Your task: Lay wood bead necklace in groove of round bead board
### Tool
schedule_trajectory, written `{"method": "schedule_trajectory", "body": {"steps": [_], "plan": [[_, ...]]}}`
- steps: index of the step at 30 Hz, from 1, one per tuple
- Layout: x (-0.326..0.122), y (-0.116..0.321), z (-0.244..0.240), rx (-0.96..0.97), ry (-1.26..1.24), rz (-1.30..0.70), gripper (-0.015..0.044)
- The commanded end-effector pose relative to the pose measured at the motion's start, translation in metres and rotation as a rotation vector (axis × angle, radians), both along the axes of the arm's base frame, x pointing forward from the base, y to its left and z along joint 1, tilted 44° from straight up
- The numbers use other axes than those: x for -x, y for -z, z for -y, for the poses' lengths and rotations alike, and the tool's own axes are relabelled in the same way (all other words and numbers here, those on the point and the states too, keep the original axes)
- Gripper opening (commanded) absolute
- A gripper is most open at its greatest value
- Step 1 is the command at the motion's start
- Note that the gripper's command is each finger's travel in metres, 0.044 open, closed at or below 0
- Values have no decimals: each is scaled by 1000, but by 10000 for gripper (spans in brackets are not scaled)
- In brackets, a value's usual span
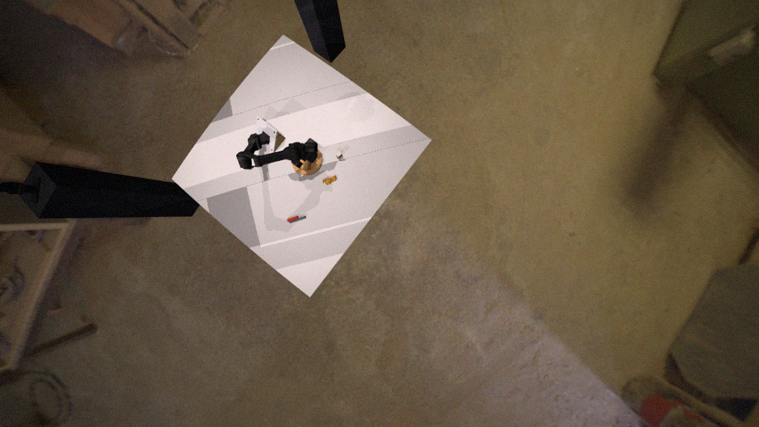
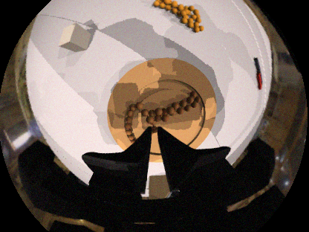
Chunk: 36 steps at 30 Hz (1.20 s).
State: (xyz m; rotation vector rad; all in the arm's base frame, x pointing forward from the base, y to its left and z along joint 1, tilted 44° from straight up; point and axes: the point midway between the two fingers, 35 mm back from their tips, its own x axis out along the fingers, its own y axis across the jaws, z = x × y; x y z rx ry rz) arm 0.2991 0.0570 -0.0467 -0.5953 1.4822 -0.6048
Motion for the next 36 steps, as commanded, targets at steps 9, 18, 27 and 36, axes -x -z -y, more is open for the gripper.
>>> {"method": "schedule_trajectory", "body": {"steps": [9, 18, 27, 36], "plan": [[1, -10, 3, -3, -1, 5, 0], [1, -3, 10, -3, -1, 5, 0], [1, -3, 7, -9, 0, 7, 157], [1, -7, 5, -6, -1, 6, 394]]}}
